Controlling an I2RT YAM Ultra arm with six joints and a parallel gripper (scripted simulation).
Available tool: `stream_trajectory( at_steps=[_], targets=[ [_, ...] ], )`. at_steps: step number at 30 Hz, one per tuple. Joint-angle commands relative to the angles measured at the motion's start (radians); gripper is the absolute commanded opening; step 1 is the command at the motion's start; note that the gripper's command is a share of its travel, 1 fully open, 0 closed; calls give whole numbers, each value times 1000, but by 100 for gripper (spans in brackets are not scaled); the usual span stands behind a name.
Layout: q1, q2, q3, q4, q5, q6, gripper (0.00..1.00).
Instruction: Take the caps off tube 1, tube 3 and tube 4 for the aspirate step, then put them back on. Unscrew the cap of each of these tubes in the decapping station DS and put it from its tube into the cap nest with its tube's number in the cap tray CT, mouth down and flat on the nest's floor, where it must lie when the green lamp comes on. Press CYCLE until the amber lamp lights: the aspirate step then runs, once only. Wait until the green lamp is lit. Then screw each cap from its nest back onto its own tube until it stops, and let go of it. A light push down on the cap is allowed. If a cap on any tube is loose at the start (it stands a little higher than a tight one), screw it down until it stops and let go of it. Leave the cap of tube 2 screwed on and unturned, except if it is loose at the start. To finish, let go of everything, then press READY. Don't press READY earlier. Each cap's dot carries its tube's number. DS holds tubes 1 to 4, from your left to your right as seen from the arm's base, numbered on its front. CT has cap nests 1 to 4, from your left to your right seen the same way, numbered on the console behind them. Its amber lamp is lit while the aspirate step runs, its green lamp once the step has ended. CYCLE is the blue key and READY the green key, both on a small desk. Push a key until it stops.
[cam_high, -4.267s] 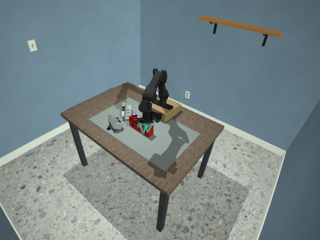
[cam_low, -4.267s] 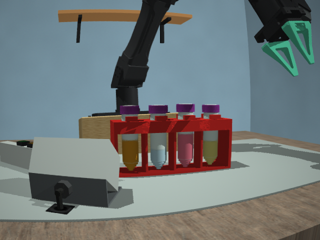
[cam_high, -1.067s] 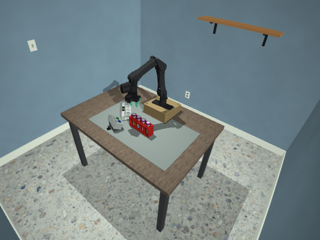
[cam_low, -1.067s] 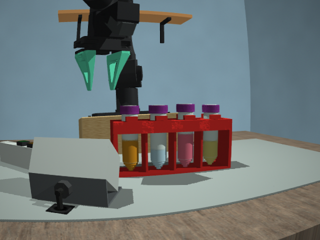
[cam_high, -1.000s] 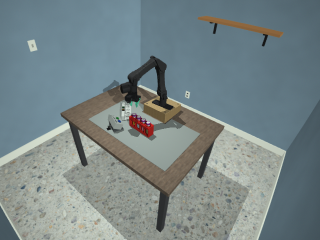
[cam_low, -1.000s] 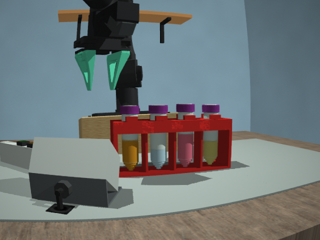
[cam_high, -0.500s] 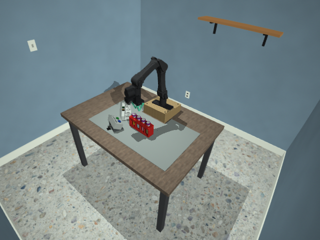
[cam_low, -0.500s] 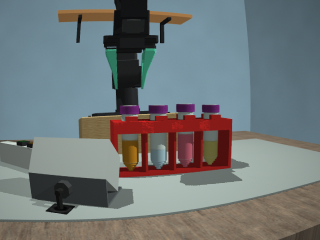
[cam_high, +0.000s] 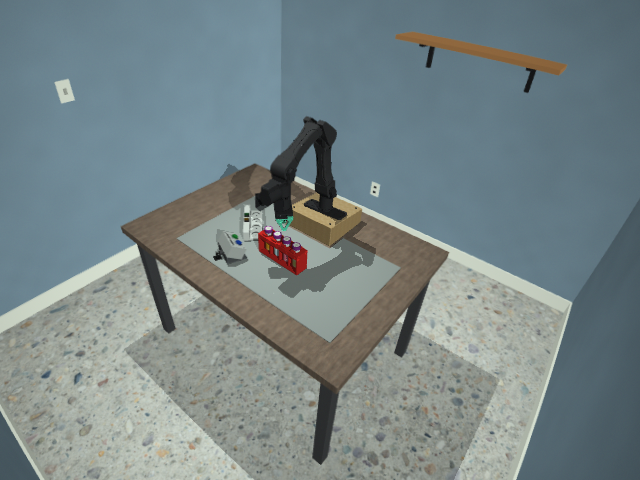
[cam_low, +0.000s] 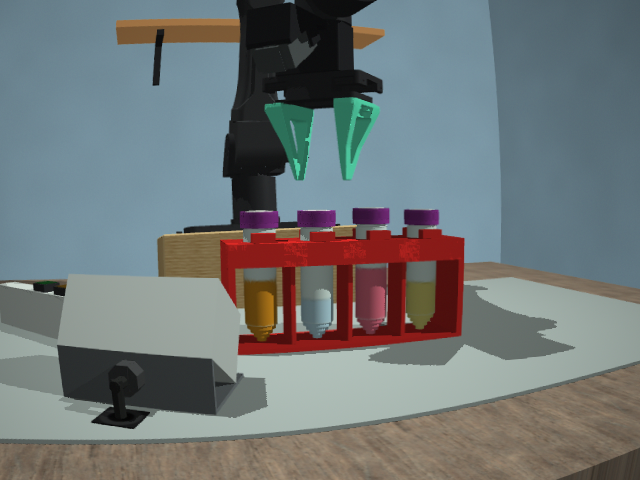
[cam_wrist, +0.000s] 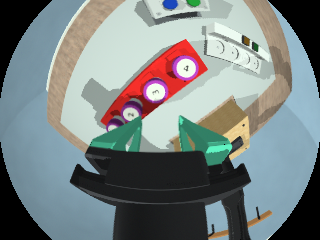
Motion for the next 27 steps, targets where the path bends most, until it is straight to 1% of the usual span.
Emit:
stream_trajectory(
  at_steps=[1, 2, 3, 4, 5, 6, 7, 8, 9, 10, 11, 12, 14, 17, 27],
  targets=[
    [51, 7, 36, -1, -5, 329, 49],
    [51, 6, 36, -1, -5, 331, 49],
    [76, 17, 48, -3, -7, 438, 49],
    [76, 17, 48, -3, -7, 439, 49],
    [100, 28, 61, -5, -9, 545, 49],
    [100, 28, 61, -5, -9, 547, 49],
    [124, 40, 75, -7, -11, 653, 49],
    [124, 40, 75, -7, -11, 654, 49],
    [147, 53, 90, -10, -13, 760, 49],
    [147, 53, 90, -10, -13, 760, 49],
    [170, 66, 106, -13, -15, 861, 49],
    [192, 79, 123, -16, -17, 884, 49],
    [192, 79, 123, -16, -17, 884, 49],
    [256, 124, 180, -28, -22, 947, 49],
    [258, 126, 182, -29, -22, 949, 49]
  ],
)
